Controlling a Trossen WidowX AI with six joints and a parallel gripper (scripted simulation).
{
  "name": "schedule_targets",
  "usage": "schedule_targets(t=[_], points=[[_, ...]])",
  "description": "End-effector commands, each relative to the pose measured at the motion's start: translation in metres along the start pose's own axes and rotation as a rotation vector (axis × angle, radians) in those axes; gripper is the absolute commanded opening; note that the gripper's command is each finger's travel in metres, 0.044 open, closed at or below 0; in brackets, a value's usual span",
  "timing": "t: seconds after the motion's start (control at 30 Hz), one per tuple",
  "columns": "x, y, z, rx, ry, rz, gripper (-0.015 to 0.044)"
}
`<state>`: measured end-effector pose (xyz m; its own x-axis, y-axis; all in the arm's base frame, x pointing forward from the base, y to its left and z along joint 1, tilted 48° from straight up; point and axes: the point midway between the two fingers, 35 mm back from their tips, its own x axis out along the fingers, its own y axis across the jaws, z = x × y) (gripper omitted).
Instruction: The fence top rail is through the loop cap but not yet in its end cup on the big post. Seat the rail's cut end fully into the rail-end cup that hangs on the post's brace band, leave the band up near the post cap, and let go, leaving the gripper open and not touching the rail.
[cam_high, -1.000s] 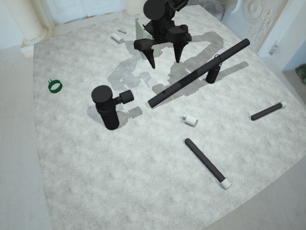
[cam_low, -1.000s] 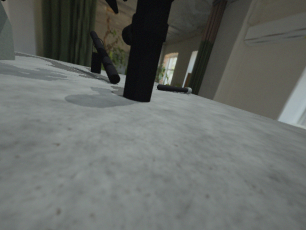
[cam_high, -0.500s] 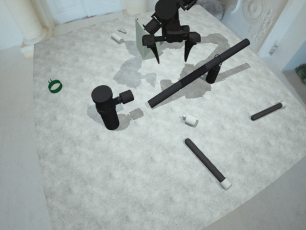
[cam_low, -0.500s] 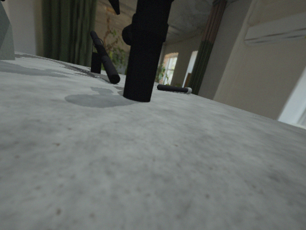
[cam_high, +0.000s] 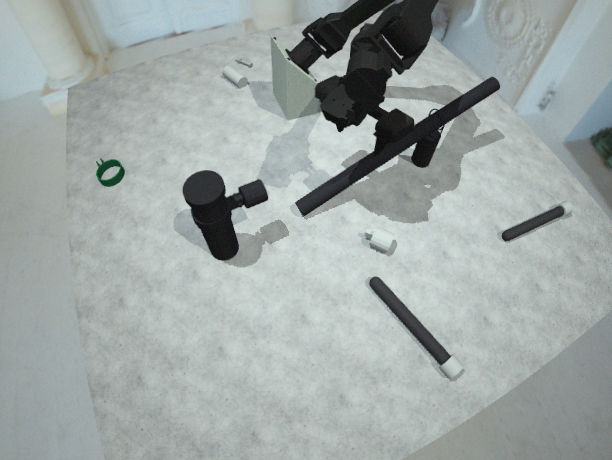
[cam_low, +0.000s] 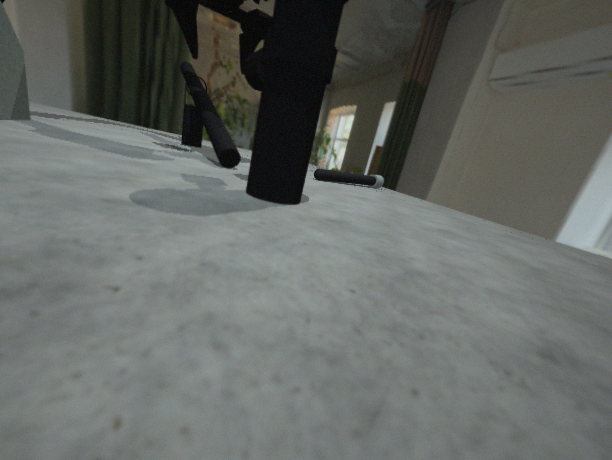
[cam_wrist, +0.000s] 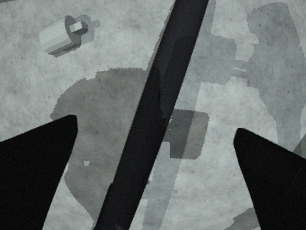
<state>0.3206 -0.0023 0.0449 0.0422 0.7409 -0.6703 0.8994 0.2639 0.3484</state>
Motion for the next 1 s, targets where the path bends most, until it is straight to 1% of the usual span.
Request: schedule_targets(t=[0.0,0.23,0.3,0.4,0.43,0.57,0.7,0.97], points=[[0.016,-0.001,-0.006,0.228,0.029,-0.097,0.0440],[0.016,-0.001,-0.006,0.228,0.029,-0.097,0.0440],[0.023,-0.002,-0.006,0.228,0.029,-0.097,0.0440],[0.048,-0.004,-0.008,0.228,0.030,-0.097,0.0440],[0.051,-0.004,-0.008,0.228,0.031,-0.097,0.0440],[0.052,-0.004,-0.008,0.228,0.031,-0.097,0.0440],[0.065,-0.006,-0.009,0.228,0.031,-0.096,0.0440],[0.071,-0.006,-0.009,0.228,0.031,-0.096,0.0440]])
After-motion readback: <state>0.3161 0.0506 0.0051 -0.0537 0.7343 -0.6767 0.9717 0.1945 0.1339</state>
